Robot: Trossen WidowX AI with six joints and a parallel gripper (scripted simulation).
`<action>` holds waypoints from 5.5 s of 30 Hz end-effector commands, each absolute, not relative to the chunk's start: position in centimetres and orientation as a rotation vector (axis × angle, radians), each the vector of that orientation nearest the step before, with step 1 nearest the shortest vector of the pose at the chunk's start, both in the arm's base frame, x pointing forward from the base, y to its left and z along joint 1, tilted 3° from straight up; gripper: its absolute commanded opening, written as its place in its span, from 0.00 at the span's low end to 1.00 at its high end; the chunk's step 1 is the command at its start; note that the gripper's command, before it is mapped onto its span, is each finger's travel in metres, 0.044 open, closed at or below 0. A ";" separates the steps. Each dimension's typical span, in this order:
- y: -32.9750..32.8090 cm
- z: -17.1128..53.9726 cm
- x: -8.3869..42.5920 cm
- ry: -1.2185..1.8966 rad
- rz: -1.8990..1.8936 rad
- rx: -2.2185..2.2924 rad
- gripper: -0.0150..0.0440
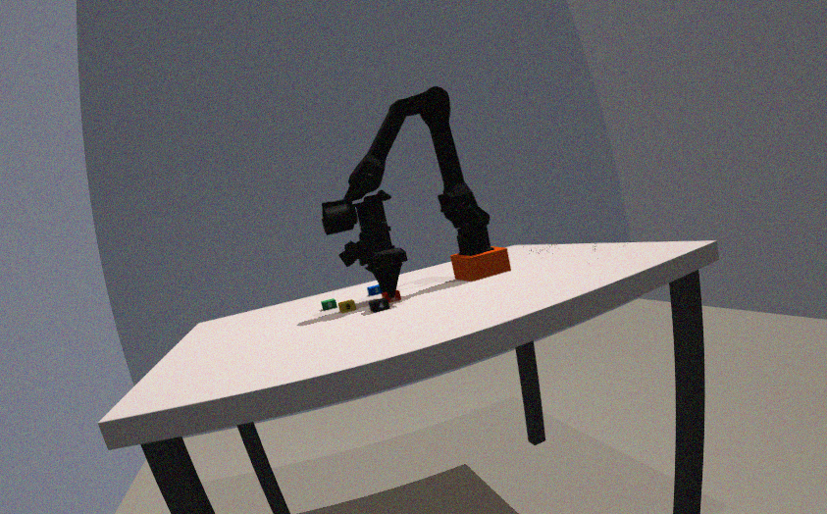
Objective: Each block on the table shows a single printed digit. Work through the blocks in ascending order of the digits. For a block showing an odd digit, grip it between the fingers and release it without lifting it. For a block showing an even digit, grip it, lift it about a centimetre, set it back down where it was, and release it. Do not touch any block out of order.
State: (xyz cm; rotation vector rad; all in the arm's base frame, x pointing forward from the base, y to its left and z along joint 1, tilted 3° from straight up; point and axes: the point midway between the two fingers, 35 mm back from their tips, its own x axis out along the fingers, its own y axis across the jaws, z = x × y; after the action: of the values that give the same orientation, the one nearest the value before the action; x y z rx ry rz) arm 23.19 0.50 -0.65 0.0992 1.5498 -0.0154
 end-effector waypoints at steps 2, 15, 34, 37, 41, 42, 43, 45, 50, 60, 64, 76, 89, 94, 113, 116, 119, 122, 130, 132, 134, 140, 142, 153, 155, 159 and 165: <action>0.5 -0.7 23.2 1.550 -0.018 0.101 0.77; 0.3 2.9 23.1 1.550 -0.018 0.101 0.93; -0.1 11.0 23.0 1.549 -0.018 0.101 0.46; -0.1 11.0 23.0 1.549 -0.018 0.101 0.46; -0.1 11.0 23.2 1.549 -0.018 0.101 0.46; -0.2 11.2 23.7 1.549 -0.018 0.101 0.46; -0.4 11.3 24.7 1.548 -0.018 0.101 0.46; -0.9 11.5 27.1 1.546 -0.018 0.100 0.46; -2.2 11.3 32.2 1.543 -0.019 0.100 0.46; -2.0 5.5 32.7 1.543 -0.019 0.100 0.68; -1.8 3.1 32.6 1.543 -0.019 0.100 0.86; -1.8 2.0 32.6 1.543 -0.019 0.100 0.93; -1.6 -0.1 32.7 1.543 -0.018 0.100 0.93; -1.6 -0.5 32.6 1.543 -0.018 0.100 0.89; -1.6 -0.5 32.6 1.543 -0.018 0.100 0.46; -1.6 -0.5 32.6 1.543 -0.018 0.100 0.46; -1.6 -0.5 32.6 1.543 -0.018 0.100 0.46; -1.6 -0.2 32.6 1.543 -0.018 0.100 0.46; -1.7 1.0 32.6 1.543 -0.019 0.100 0.46; -1.7 1.0 32.6 1.543 -0.019 0.100 0.46; -1.7 1.0 32.6 1.543 -0.019 0.100 0.46; -1.7 1.0 32.6 1.543 -0.019 0.100 0.46; -1.7 1.0 32.6 1.543 -0.019 0.100 0.46; -1.6 -0.5 32.6 1.543 -0.018 0.100 0.46; -1.6 -0.5 32.6 1.543 -0.018 0.100 0.46; -1.6 -0.5 32.6 1.543 -0.018 0.100 0.46; -1.6 -0.5 32.6 1.543 -0.018 0.100 0.59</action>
State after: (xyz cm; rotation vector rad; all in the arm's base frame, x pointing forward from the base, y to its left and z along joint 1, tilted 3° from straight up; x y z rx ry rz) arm 32.63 -1.64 -0.35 0.0979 1.5422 -0.0164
